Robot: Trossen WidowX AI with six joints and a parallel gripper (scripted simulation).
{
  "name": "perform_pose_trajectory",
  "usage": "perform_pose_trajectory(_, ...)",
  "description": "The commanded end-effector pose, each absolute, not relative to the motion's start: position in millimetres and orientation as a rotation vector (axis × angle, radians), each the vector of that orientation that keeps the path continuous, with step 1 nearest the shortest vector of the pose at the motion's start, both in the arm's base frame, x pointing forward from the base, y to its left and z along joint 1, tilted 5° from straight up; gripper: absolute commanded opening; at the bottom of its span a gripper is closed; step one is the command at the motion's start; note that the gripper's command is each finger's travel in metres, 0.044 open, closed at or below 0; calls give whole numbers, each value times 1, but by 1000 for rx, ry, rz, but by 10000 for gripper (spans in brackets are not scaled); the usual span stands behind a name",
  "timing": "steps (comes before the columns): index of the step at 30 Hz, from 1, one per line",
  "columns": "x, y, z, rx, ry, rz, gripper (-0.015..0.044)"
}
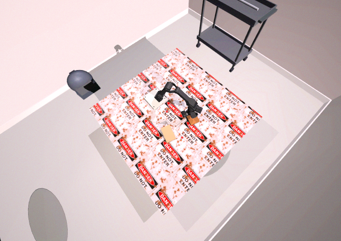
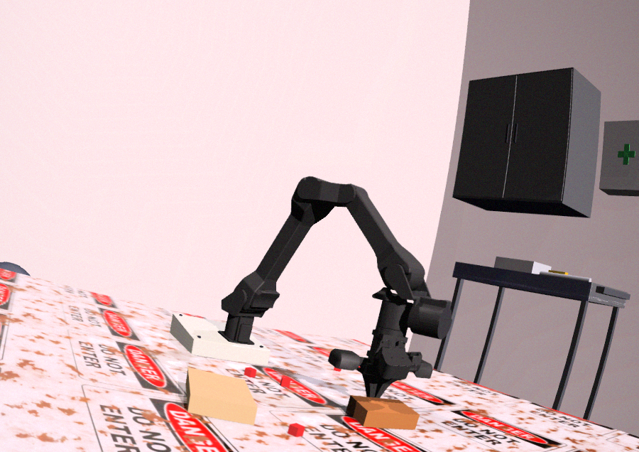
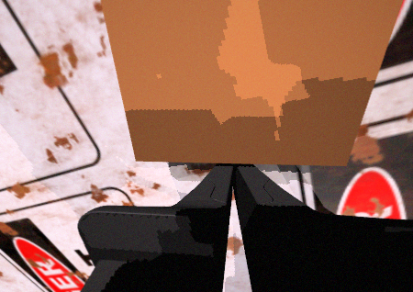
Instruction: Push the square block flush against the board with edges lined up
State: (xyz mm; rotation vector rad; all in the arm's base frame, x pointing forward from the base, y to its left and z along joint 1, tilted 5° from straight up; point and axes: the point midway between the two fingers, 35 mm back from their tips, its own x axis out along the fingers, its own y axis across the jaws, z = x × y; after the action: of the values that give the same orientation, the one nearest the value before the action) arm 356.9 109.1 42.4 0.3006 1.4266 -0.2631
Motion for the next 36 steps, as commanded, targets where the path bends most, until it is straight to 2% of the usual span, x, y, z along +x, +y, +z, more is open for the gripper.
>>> perform_pose_trajectory(1,363,108,41,295,1434,-261,0)
perform_pose_trajectory(9,366,106,41,295,1433,-261,0)
perform_pose_trajectory(36,325,122,36,296,1438,-260,0)
